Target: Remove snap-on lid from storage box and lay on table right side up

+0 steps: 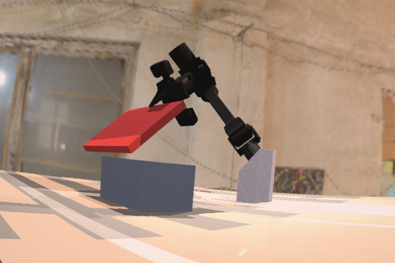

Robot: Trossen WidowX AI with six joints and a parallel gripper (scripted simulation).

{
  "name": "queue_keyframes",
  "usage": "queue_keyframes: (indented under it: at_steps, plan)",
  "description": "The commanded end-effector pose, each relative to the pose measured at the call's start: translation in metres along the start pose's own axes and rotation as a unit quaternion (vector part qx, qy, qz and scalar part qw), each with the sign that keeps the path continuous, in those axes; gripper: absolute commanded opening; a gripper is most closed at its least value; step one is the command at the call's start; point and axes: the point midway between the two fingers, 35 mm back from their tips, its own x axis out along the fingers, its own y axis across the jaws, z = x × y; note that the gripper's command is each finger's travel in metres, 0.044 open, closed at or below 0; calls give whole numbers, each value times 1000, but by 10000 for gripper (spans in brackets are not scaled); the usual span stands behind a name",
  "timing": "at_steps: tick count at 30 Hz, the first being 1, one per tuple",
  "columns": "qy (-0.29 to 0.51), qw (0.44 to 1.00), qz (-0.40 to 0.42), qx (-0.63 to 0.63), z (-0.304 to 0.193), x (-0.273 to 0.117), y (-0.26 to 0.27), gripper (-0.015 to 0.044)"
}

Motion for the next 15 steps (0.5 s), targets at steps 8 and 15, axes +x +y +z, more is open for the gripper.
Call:
queue_keyframes:
  at_steps: [8, 15]
  plan:
    - [3, 1000, 4, 0, 20, -4, -1, 0]
    - [3, 1000, 4, 0, 34, -5, -2, 0]
